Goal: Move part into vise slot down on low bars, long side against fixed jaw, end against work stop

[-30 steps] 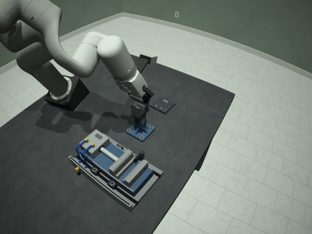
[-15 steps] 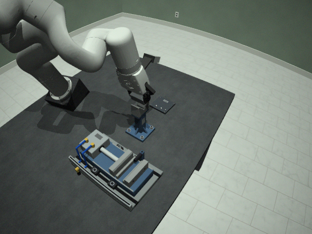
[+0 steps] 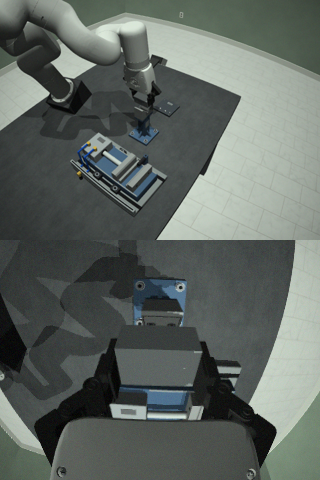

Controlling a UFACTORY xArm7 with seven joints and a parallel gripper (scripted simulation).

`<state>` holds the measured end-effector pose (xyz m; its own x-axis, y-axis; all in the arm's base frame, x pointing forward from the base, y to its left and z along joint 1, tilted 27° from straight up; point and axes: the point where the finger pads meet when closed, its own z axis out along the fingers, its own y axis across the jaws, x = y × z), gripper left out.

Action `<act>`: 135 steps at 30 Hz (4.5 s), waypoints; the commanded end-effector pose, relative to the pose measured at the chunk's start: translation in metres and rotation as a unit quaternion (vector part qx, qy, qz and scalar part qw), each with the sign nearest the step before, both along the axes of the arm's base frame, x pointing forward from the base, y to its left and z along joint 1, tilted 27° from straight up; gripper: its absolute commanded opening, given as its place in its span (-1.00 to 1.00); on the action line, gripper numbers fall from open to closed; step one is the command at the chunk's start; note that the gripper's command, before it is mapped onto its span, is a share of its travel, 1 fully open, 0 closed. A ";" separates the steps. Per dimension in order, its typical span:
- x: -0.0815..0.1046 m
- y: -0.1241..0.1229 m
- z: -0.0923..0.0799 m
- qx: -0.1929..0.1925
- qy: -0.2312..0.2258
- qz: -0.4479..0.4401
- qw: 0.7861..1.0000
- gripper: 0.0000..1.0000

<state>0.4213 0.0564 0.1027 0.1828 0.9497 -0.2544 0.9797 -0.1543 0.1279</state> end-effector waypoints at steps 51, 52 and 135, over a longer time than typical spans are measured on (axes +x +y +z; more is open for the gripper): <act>0.001 0.004 0.000 -0.091 0.015 -0.012 0.996 -1.00; 0.001 0.004 0.001 -0.091 0.015 -0.012 0.996 -1.00; 0.000 0.025 0.047 -0.091 0.019 -0.003 0.996 -1.00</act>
<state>0.4200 0.0803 0.1483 0.1836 0.8836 -0.4307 0.9822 -0.1468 0.1175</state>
